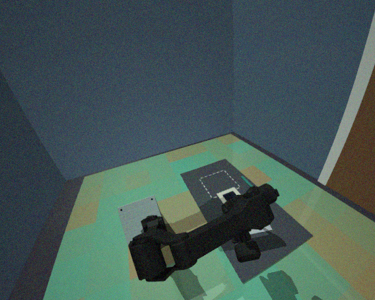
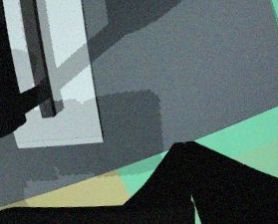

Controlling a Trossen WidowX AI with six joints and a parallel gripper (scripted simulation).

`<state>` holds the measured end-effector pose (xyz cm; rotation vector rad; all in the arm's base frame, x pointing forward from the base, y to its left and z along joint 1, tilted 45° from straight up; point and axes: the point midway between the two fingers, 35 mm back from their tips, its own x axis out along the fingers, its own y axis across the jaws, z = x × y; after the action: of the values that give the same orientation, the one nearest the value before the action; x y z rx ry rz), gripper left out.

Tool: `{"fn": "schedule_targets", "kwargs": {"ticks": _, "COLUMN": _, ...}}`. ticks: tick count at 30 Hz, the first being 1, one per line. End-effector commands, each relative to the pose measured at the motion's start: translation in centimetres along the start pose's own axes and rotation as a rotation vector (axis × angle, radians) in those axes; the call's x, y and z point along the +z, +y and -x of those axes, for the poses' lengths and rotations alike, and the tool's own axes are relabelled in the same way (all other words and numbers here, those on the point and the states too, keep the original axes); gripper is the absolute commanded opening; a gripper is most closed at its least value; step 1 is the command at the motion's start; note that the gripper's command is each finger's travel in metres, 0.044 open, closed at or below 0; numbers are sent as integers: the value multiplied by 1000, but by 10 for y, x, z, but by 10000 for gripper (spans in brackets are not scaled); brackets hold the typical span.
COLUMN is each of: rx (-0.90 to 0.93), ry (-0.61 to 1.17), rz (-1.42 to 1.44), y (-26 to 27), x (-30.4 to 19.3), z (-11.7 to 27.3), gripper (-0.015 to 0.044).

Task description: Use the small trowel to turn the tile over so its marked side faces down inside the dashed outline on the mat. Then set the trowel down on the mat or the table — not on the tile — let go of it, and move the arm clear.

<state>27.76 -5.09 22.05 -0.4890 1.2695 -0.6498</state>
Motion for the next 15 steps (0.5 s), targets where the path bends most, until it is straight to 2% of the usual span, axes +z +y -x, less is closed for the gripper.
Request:
{"fn": "schedule_targets", "kwargs": {"ticks": 1, "rx": 0, "ry": 0, "rz": 0, "y": 0, "x": 0, "z": 0, "gripper": 26}}
{"fn": "schedule_targets", "kwargs": {"ticks": 6, "rx": 0, "ry": 0, "rz": 0, "y": 1, "x": 1, "z": 0, "gripper": 153}}
{"fn": "schedule_targets", "kwargs": {"ticks": 10, "rx": 2, "ry": 2, "rz": 6, "y": 27, "x": 29, "z": 10, "gripper": 258}}
{"fn": "schedule_targets", "kwargs": {"ticks": 15, "rx": -1, "ry": 4, "rz": 14, "y": 77, "x": 65, "z": 22, "gripper": 270}}
